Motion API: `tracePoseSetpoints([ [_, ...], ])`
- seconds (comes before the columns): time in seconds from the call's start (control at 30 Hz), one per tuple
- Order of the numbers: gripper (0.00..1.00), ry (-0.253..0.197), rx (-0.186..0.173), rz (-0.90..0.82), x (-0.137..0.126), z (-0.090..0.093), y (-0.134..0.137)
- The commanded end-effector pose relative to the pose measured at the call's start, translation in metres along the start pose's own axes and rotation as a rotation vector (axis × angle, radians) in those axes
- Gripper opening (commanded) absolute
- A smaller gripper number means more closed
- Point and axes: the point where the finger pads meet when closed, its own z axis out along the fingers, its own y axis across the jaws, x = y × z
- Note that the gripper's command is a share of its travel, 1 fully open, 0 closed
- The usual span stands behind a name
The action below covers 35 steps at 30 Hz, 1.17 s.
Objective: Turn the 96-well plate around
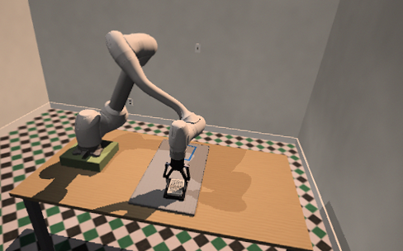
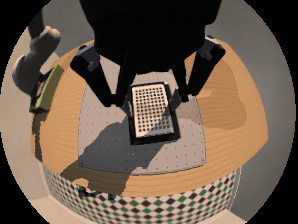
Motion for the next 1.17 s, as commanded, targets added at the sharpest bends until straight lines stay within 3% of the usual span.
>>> tracePoseSetpoints([
  [0.0,1.00,0.000,0.000,0.000,0.000,0.000,0.000],
  [0.63,1.00,0.000,0.000,0.000,0.000,0.000,0.000],
  [1.13,1.00,0.000,0.000,0.000,0.000,-0.035,0.000],
])
